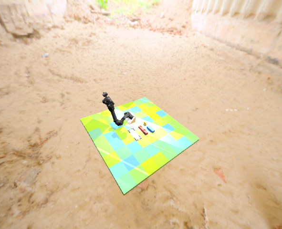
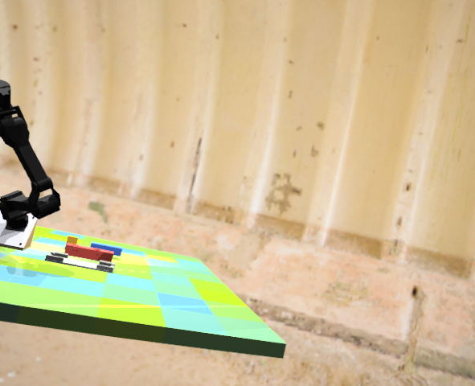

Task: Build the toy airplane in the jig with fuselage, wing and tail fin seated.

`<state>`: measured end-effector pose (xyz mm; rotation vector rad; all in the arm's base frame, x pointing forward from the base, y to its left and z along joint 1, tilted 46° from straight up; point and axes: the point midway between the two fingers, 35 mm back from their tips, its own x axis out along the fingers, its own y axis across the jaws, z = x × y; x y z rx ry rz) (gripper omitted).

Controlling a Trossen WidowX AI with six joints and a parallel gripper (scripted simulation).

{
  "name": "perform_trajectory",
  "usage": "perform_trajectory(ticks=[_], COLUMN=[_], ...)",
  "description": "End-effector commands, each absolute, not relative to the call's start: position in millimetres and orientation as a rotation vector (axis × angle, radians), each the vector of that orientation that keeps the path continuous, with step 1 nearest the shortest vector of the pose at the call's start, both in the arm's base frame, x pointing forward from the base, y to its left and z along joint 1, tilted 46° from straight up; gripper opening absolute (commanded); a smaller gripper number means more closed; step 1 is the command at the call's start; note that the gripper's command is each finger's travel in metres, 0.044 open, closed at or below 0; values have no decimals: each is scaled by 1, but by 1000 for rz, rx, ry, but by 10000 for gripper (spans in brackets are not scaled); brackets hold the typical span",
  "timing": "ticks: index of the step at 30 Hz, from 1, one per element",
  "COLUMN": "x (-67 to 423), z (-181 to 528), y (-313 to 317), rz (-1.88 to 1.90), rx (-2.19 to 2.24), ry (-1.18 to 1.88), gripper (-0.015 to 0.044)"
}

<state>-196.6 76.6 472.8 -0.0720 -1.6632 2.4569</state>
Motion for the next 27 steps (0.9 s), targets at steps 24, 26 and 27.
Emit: perform_trajectory(ticks=[24, 26, 27], x=[0, 27, 41], z=[255, 239, 231], y=[342, 342, 341], rz=[1657, 1540, 1479], rx=[-878, -875, -871], ry=[394, 505, 559], gripper=[440, 440, 440])
